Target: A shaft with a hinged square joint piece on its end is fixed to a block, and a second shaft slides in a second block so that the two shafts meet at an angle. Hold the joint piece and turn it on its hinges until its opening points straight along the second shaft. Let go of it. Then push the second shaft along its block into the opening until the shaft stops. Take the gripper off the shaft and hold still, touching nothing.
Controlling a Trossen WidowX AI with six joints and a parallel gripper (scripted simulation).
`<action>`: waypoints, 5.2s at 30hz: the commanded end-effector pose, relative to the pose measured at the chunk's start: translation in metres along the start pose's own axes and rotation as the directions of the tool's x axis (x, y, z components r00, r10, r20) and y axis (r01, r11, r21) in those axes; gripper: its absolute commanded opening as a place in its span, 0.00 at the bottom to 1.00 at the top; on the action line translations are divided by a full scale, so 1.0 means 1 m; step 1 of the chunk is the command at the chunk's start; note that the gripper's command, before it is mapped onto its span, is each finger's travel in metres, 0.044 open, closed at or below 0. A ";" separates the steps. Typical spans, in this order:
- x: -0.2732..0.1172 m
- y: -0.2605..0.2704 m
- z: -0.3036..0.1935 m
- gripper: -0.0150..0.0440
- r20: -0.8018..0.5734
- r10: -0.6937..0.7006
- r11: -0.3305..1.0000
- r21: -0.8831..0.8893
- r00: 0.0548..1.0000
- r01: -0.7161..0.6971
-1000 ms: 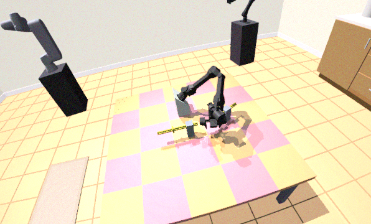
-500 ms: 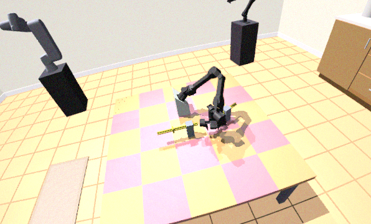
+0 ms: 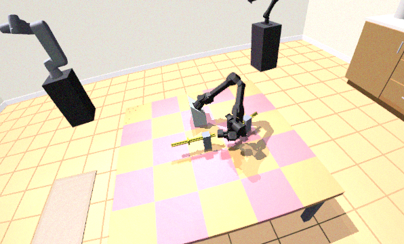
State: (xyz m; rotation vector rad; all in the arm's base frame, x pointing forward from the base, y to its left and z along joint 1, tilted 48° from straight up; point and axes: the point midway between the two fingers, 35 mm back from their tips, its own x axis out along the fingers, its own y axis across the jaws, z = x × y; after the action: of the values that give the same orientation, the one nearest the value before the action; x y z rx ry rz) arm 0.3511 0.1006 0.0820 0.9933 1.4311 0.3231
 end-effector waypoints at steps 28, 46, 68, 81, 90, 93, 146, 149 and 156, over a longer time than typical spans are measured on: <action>0.000 0.000 0.000 0.56 0.001 0.000 1.000 0.002 1.000 0.000; 0.000 0.000 0.000 0.56 0.001 0.000 1.000 0.002 1.000 0.000; 0.000 0.000 0.000 0.56 0.001 0.000 1.000 0.002 1.000 0.000; 0.000 0.000 0.000 0.56 0.001 0.000 1.000 0.002 1.000 0.000; 0.000 0.000 0.000 0.50 0.000 0.000 1.000 0.000 1.000 0.000; 0.000 0.000 0.000 0.50 0.000 0.000 1.000 0.000 1.000 0.000; -0.009 -0.027 -0.004 0.25 0.163 -0.123 0.818 0.574 0.979 0.008; -0.009 -0.028 -0.004 0.25 0.164 -0.125 0.816 0.578 0.978 0.007; -0.009 -0.027 -0.004 0.25 0.165 -0.125 0.817 0.577 0.978 0.007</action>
State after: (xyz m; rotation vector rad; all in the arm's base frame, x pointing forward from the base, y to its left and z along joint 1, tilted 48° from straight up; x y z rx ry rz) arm 0.3358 0.0798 0.0689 1.4119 1.4021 -0.2777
